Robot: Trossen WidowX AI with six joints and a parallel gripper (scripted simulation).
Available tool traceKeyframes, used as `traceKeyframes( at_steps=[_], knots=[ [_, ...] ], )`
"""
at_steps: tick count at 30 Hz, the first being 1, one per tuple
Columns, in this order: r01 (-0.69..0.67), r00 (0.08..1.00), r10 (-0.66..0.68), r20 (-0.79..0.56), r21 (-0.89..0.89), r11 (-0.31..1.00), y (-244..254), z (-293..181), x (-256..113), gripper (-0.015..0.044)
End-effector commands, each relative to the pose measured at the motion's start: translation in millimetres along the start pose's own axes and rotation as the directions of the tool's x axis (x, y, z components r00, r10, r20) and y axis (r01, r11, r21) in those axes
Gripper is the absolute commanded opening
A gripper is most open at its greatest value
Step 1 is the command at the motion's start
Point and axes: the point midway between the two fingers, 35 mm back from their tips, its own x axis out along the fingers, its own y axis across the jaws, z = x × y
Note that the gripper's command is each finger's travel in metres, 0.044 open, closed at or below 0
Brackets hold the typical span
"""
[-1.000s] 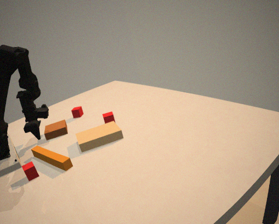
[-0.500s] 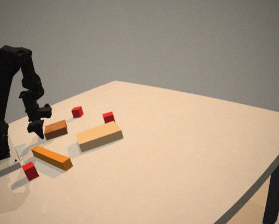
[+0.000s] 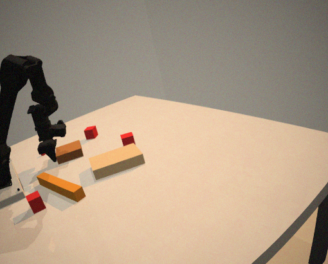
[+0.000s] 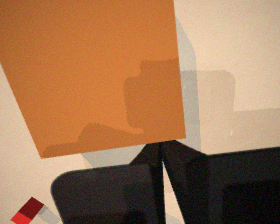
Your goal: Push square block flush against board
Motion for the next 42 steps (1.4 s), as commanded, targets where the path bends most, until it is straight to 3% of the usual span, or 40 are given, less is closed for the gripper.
traceKeyframes(
  at_steps=[1, 37, 42],
  knots=[
    [0.002, 1.0, -0.002, 0.003, 0.006, 1.0, 0, 8, 1, 0.0],
    [0.005, 1.0, -0.005, 0.001, 0.006, 1.0, 1, -46, 2, 0.0],
    [0.004, 1.0, -0.004, 0.0, 0.005, 1.0, 2, -41, -50, 0.0]
  ],
)
